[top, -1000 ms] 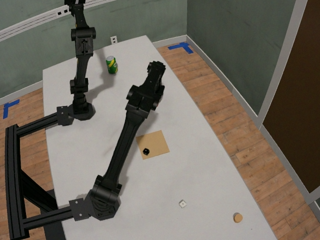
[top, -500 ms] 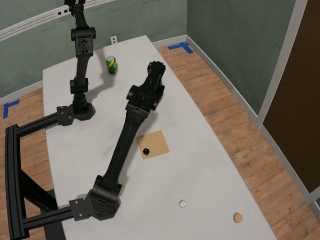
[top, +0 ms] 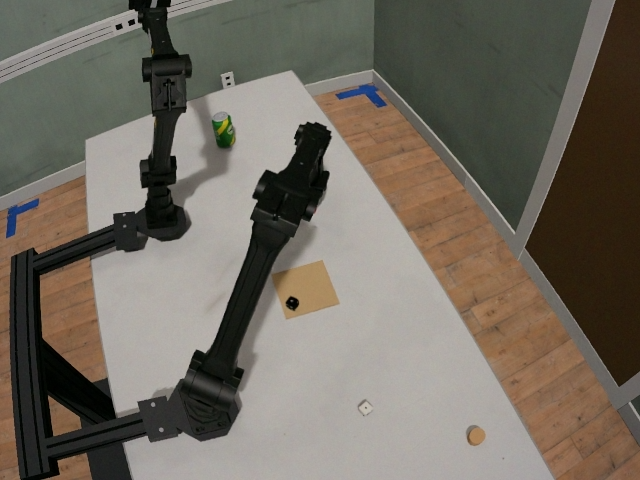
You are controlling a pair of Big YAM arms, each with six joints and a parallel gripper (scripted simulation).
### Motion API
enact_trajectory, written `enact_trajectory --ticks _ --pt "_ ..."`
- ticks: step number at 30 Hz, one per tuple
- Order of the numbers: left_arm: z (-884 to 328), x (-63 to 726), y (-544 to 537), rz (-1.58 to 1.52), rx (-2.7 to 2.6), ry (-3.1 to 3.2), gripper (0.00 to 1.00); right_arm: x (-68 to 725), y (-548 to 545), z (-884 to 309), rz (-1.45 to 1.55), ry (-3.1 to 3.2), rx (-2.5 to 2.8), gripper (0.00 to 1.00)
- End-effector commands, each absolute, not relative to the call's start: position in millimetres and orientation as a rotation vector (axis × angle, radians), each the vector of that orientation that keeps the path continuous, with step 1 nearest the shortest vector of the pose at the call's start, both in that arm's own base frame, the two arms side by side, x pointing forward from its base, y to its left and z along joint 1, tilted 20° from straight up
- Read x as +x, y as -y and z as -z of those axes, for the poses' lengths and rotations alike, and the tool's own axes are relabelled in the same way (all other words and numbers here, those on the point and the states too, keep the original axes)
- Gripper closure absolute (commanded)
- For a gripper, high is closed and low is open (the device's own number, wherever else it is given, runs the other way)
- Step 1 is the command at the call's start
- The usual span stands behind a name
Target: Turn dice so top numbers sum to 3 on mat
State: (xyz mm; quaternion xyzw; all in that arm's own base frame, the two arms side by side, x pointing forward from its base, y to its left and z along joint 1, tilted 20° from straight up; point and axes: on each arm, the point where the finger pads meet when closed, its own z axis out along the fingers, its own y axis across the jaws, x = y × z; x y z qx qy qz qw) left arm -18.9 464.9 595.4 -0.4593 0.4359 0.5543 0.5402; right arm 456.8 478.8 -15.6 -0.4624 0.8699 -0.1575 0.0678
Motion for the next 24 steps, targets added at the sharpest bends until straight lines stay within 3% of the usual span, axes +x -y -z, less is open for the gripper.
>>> enact_trajectory --ticks 1,24 --pt "-598.7 -25.0 -458.5 -1.343 -1.094 -1.035 0.00 481.3 -490.3 7.4 0.432 -2.596 -1.350 0.61" --pt "-598.7 -25.0 -458.5 -1.343 -1.094 -1.035 0.00 475.6 -467.8 53.5 0.469 -2.628 -1.383 0.61"
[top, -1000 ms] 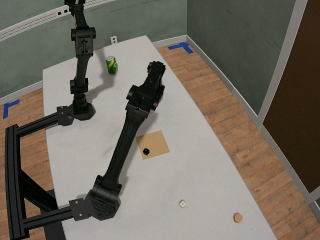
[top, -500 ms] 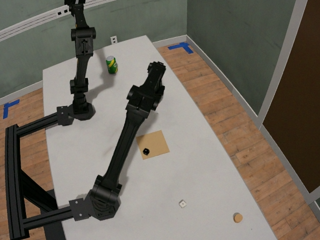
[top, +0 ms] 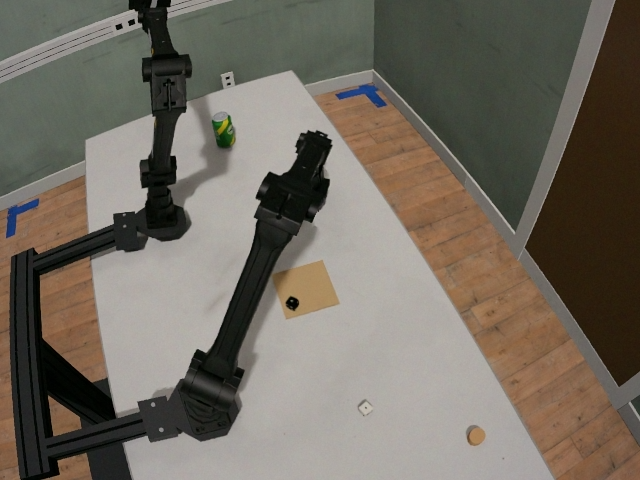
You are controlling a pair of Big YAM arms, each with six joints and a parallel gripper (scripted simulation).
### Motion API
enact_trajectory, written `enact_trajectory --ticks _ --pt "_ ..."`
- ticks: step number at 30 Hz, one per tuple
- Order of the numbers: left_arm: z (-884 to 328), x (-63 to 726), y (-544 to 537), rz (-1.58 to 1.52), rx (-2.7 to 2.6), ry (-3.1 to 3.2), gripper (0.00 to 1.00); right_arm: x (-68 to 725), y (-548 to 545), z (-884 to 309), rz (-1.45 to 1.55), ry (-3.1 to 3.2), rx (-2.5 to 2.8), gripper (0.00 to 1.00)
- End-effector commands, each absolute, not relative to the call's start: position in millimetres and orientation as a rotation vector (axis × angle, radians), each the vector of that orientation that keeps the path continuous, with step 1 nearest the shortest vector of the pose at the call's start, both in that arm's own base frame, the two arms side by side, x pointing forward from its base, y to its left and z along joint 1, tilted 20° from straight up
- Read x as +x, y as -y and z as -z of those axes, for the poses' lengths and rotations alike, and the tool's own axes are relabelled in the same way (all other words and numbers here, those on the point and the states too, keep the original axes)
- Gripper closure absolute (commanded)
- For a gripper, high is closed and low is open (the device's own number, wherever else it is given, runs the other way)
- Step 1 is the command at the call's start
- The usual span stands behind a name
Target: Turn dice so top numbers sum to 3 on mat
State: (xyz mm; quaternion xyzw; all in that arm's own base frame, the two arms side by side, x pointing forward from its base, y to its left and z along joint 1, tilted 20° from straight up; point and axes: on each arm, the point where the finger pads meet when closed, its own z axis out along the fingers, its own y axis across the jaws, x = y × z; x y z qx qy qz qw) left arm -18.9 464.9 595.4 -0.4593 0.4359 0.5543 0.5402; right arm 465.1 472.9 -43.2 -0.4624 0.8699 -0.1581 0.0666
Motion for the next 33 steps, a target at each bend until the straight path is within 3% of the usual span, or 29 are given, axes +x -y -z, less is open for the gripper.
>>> enact_trajectory --ticks 1,33 --pt "-598.7 -25.0 -458.5 -1.343 -1.094 -1.035 0.00 475.8 -467.9 53.2 0.468 -2.627 -1.381 0.61" --pt "-598.7 -25.0 -458.5 -1.343 -1.094 -1.035 0.00 476.7 -468.9 47.9 0.462 -2.622 -1.374 0.61"
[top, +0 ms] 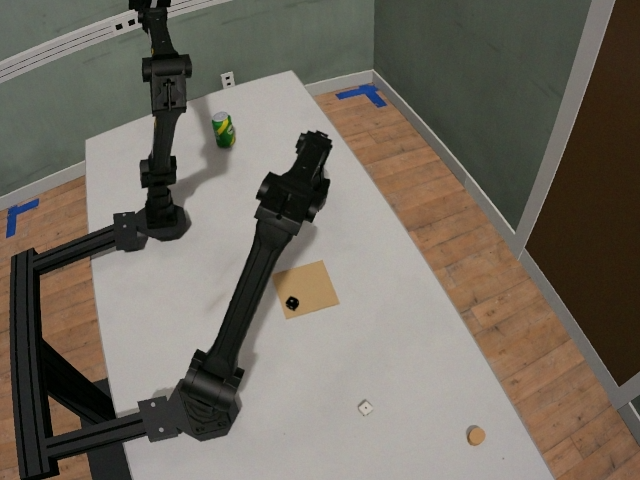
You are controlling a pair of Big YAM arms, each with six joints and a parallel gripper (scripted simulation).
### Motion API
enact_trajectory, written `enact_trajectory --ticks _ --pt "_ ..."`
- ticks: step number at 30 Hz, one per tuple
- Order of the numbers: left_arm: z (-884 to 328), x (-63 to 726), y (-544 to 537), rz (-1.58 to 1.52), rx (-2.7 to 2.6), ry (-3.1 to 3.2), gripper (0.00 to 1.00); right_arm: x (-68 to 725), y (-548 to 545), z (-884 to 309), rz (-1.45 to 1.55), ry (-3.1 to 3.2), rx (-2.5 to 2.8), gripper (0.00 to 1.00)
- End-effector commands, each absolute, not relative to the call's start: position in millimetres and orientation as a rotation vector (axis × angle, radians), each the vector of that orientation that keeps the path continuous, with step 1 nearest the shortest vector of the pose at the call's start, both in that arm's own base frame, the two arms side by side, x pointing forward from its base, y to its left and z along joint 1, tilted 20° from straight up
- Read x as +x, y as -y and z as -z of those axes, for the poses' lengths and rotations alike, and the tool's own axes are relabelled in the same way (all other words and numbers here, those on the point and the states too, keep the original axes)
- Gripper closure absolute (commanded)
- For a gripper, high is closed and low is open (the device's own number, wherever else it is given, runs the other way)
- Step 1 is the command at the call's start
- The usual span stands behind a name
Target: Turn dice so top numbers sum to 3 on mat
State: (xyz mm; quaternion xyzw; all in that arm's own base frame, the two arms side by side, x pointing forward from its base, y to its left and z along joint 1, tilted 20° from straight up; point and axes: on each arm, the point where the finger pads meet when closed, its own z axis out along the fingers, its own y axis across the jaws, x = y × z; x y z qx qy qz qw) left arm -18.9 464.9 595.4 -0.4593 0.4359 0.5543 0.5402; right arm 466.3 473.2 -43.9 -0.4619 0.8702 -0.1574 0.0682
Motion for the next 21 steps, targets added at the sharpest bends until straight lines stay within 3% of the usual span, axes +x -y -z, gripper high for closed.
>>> enact_trajectory --ticks 1,5,6,21 --pt "-598.7 -25.0 -458.5 -1.343 -1.094 -1.035 0.00 476.7 -468.9 47.9 0.462 -2.622 -1.374 0.61" --pt "-598.7 -25.0 -458.5 -1.343 -1.094 -1.035 0.00 476.7 -468.9 47.9 0.462 -2.622 -1.374 0.61" --pt "-598.7 -25.0 -458.5 -1.343 -1.094 -1.035 0.00 476.7 -468.9 47.9 0.462 -2.622 -1.374 0.80" --pt "-598.7 -25.0 -458.5 -1.343 -1.094 -1.035 0.00 476.8 -468.8 47.9 0.462 -2.623 -1.373 0.80"
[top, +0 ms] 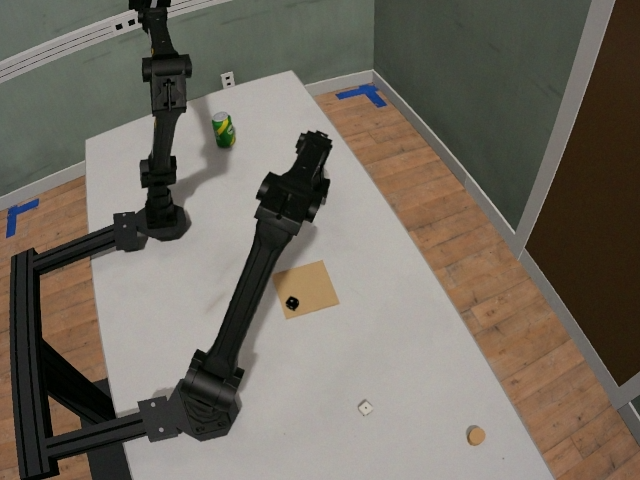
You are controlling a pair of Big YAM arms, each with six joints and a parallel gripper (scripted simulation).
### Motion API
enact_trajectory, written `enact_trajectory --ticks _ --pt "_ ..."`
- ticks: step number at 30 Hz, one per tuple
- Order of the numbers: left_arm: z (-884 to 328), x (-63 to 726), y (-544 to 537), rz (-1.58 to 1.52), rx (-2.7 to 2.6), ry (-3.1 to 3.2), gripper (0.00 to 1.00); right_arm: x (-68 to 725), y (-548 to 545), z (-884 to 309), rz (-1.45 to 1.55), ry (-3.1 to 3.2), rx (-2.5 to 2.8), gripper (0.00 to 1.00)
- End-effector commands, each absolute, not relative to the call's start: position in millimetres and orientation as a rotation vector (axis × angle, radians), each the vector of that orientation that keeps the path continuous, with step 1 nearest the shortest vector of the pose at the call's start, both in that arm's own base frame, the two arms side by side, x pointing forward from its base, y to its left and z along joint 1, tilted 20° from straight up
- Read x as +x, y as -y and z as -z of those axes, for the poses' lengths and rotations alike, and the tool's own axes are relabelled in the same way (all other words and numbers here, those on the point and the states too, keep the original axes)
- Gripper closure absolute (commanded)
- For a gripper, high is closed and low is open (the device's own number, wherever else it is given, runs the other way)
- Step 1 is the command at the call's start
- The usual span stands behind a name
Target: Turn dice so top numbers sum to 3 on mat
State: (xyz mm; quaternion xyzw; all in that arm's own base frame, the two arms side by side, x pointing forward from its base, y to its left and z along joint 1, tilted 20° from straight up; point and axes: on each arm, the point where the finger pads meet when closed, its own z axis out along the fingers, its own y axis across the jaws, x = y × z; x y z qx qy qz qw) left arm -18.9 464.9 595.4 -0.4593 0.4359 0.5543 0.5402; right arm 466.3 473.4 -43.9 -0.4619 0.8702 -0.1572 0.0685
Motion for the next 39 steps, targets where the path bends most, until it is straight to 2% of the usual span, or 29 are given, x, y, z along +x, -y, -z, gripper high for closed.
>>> enact_trajectory --ticks 1,22,39 --pt "-598.7 -25.0 -458.5 -1.343 -1.094 -1.035 0.00 476.8 -468.8 47.9 0.462 -2.623 -1.373 0.80" --pt "-598.7 -25.0 -458.5 -1.343 -1.094 -1.035 0.00 478.0 -470.5 42.9 0.457 -2.618 -1.367 0.80" --pt "-598.7 -25.0 -458.5 -1.343 -1.094 -1.035 0.00 446.5 -514.2 -77.0 0.408 -2.569 -1.353 0.80"
